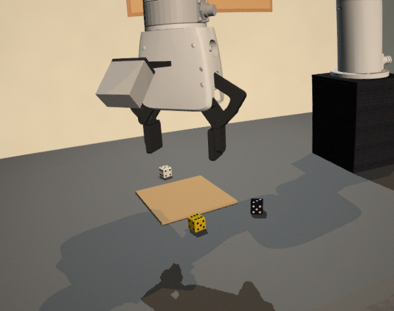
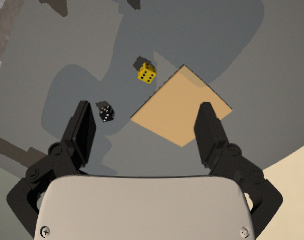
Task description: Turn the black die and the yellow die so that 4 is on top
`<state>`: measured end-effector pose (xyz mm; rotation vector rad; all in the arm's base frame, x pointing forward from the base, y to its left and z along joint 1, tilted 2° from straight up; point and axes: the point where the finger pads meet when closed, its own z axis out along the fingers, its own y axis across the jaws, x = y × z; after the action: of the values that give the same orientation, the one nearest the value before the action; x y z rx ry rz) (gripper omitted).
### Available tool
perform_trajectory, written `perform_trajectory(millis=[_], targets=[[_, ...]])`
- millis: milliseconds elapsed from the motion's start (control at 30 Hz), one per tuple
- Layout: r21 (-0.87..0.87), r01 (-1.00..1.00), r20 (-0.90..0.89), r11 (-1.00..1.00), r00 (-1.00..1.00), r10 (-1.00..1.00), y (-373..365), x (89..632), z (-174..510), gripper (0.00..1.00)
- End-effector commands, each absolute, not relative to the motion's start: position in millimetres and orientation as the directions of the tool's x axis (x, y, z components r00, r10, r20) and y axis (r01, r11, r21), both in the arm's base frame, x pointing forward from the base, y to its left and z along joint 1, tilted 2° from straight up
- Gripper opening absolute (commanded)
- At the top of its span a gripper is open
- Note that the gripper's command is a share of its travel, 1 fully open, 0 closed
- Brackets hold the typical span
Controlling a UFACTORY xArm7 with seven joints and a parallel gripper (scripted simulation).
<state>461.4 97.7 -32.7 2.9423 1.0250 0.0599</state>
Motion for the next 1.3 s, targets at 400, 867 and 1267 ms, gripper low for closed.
perform_trajectory(millis=[400,867,1267], targets=[[0.03,0.622,0.028,-0.782,0.782,0.623,97.3,459.0,-9.3,1.0],[0.039,0.723,0.022,-0.69,0.689,0.724,90.1,400.8,-18.3,1.0],[0.039,0.723,0.022,-0.69,0.689,0.724,90.1,400.8,-18.3,1.0]])
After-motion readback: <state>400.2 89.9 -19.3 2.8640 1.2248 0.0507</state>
